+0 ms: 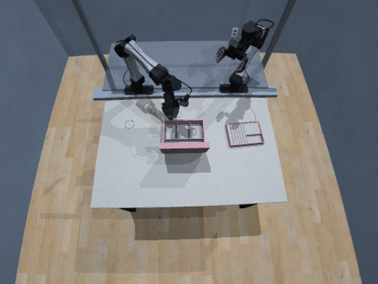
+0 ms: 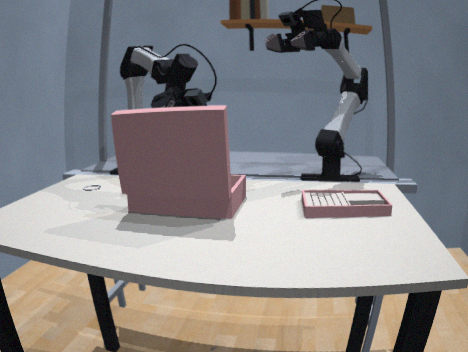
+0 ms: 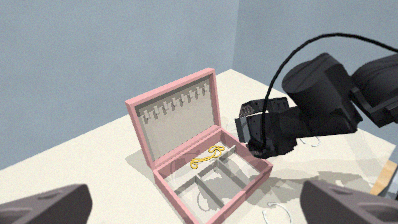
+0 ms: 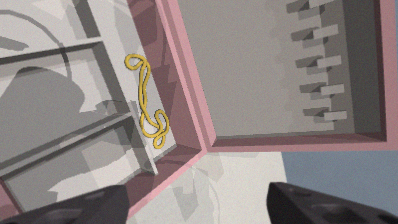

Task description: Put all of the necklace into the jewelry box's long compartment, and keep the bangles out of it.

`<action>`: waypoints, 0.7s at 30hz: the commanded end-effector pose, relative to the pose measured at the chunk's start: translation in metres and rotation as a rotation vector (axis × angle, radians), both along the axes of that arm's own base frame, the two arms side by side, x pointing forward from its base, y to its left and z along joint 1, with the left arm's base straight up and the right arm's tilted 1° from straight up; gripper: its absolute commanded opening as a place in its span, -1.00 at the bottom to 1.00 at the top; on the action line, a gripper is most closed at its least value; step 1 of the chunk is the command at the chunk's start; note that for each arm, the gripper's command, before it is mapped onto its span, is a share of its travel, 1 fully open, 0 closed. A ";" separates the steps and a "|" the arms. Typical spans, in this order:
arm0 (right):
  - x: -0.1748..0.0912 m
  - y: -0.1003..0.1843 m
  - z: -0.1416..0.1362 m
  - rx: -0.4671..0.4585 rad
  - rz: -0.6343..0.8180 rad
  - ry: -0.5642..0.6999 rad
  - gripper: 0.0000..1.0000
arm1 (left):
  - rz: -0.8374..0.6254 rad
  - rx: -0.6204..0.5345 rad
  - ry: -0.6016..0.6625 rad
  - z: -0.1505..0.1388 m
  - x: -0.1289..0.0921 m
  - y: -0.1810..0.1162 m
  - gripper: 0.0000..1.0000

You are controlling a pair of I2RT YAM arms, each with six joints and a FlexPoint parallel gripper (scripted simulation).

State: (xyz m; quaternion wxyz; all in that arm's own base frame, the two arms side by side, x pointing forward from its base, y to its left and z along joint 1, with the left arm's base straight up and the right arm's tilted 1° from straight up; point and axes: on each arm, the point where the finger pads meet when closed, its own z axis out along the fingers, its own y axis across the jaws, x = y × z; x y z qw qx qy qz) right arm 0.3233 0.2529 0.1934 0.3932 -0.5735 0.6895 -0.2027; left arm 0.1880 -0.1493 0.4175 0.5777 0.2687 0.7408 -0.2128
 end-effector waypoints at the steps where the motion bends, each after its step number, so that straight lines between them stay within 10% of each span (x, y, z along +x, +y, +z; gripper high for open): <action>1: -0.010 -0.003 0.006 0.288 -0.069 0.096 0.31 | -0.001 -0.004 -0.001 0.003 -0.001 0.000 1.00; 13: -0.025 -0.019 0.013 0.818 -0.188 0.224 0.31 | -0.001 -0.004 -0.001 0.003 -0.001 0.000 1.00; 21: -0.033 -0.034 0.004 0.956 -0.242 0.261 0.31 | -0.001 -0.004 -0.001 0.003 -0.001 0.000 1.00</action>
